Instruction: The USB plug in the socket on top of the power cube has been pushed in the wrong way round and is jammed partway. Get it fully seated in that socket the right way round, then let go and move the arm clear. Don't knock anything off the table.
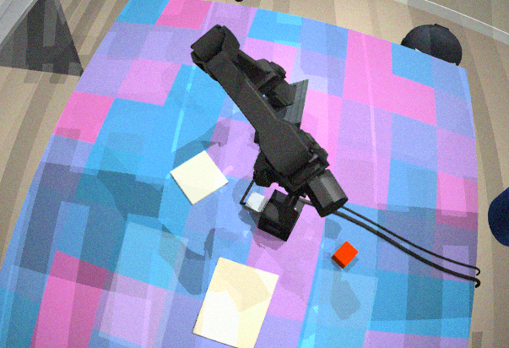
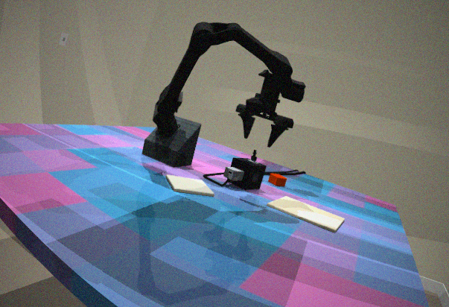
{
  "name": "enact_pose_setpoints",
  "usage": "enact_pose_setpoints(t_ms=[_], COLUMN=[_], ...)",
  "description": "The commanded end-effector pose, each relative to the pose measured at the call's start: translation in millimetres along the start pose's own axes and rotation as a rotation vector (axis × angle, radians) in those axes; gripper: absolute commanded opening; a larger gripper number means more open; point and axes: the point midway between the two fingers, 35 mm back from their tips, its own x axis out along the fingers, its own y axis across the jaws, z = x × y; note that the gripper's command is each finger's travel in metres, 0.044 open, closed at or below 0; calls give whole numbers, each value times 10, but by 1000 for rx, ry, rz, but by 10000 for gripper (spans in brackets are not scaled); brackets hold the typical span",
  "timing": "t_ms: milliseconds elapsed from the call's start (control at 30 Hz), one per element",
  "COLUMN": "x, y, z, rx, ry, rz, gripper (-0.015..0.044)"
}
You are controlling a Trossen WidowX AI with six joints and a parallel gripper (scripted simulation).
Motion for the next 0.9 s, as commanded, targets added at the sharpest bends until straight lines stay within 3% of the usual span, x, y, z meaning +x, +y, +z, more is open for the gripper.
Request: enact_pose_setpoints(t_ms=[0, 867], x=[11, 255], y=[-2, 0], z=[-15, -14], rx=[8, 8], ry=[-5, -6], rz=[7, 8], gripper=[440, 440])
